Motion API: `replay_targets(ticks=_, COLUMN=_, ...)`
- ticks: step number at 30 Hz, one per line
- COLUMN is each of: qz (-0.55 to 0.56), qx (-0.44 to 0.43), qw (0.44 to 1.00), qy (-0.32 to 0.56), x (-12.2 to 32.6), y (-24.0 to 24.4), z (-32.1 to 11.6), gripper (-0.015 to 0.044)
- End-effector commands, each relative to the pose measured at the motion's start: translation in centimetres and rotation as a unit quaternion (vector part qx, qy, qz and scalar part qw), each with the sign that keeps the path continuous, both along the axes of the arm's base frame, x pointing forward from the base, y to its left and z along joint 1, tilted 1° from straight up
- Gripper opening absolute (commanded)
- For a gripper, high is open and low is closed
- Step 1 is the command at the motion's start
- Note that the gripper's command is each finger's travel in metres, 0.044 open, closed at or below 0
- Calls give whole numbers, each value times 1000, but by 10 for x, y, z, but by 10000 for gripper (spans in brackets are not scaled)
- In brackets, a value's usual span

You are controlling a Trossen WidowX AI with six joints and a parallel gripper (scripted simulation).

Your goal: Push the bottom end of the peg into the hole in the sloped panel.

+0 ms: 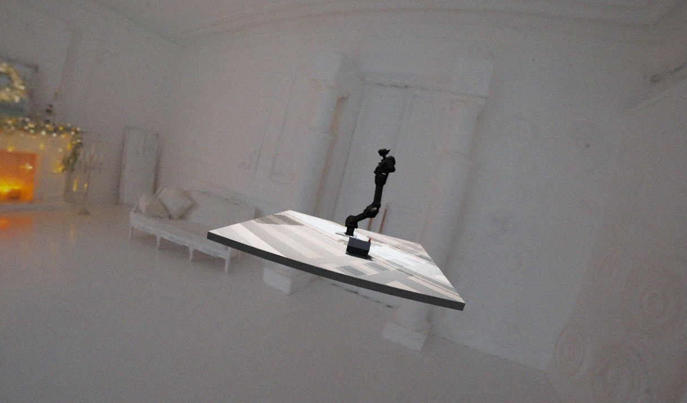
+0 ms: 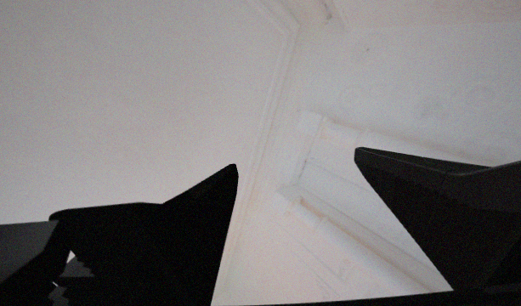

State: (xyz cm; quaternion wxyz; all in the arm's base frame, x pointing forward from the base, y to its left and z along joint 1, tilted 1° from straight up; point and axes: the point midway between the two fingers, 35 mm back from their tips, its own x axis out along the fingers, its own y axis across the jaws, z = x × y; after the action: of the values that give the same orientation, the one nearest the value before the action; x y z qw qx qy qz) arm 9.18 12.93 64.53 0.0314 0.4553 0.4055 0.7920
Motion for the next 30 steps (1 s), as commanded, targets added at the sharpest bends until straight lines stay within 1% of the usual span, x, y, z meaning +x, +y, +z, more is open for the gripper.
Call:
replay_targets(ticks=1, qz=0, qx=1, qw=1000, qy=-1, x=-1, y=0, z=0, gripper=426)
replay_targets(ticks=2, qz=2, qx=4, qw=1000, qy=-5, x=-4, y=0, z=0, gripper=440)
replay_targets(ticks=10, qz=22, qx=60, qw=996, qy=-56, x=-44, y=-9, z=3, gripper=440)
replay_targets(ticks=20, qz=36, qx=142, qw=983, qy=-110, x=-84, y=-26, z=1, gripper=440)
replay_targets(ticks=25, qz=74, qx=164, qw=978, qy=-104, x=-100, y=-42, z=6, gripper=440)
replay_targets(ticks=30, qz=99, qx=204, qw=967, qy=-116, x=-121, y=-60, z=6, gripper=440)
